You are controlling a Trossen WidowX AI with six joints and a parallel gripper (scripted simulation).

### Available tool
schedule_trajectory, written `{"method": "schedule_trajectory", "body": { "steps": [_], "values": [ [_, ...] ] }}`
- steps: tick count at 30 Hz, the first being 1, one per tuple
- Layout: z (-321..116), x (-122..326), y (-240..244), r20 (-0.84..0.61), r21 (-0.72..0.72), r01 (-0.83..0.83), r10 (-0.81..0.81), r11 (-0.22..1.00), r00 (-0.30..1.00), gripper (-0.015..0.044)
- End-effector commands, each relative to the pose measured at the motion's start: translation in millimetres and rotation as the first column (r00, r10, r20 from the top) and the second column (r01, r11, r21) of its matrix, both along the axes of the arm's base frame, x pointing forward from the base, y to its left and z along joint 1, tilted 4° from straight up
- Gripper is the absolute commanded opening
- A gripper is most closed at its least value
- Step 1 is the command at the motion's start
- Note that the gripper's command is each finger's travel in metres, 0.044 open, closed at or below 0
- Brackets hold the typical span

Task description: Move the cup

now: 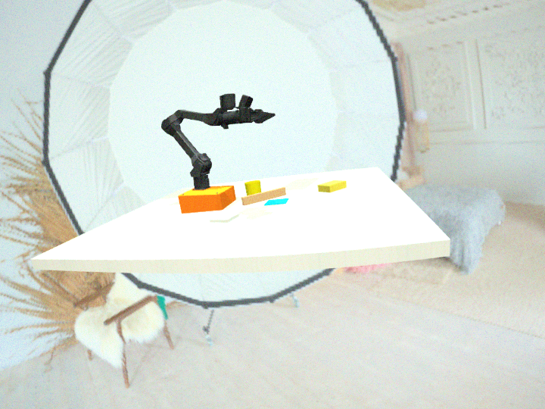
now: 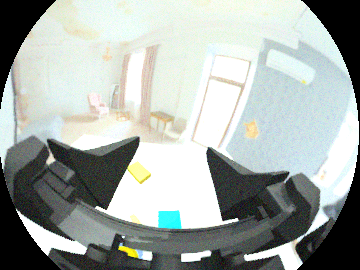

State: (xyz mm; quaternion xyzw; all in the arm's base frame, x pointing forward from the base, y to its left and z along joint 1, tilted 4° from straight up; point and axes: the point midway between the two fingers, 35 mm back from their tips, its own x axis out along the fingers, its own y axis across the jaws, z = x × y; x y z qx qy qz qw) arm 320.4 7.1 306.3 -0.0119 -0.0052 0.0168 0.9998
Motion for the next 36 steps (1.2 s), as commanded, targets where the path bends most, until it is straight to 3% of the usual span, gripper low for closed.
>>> {"method": "schedule_trajectory", "body": {
  "steps": [1, 6, 9, 11, 14, 17, 22, 36],
  "values": [
    [-3, 1, 1, -0.013, 0.015, -0.003, 0.003, 1.000, 1.000, 0.0374],
    [-73, 3, 32, -0.343, 0.381, 0.049, 0.092, 0.923, 0.935, 0.0242],
    [-120, -10, 52, -0.552, 0.537, 0.225, 0.137, 0.813, 0.822, 0.0167],
    [-147, -25, 62, -0.674, 0.573, 0.379, 0.154, 0.727, 0.723, 0.0167],
    [-183, -54, 73, -0.823, 0.523, 0.622, 0.154, 0.583, 0.547, 0.0167],
    [-210, -89, 78, -0.929, 0.368, 0.828, 0.123, 0.422, 0.350, 0.0167],
    [-231, -136, 77, -0.996, 0.087, 0.981, 0.033, 0.172, 0.082, 0.0167],
    [-234, -138, 75, -0.998, 0.054, 0.989, 0.019, 0.140, 0.052, 0.0167]
  ]
}}
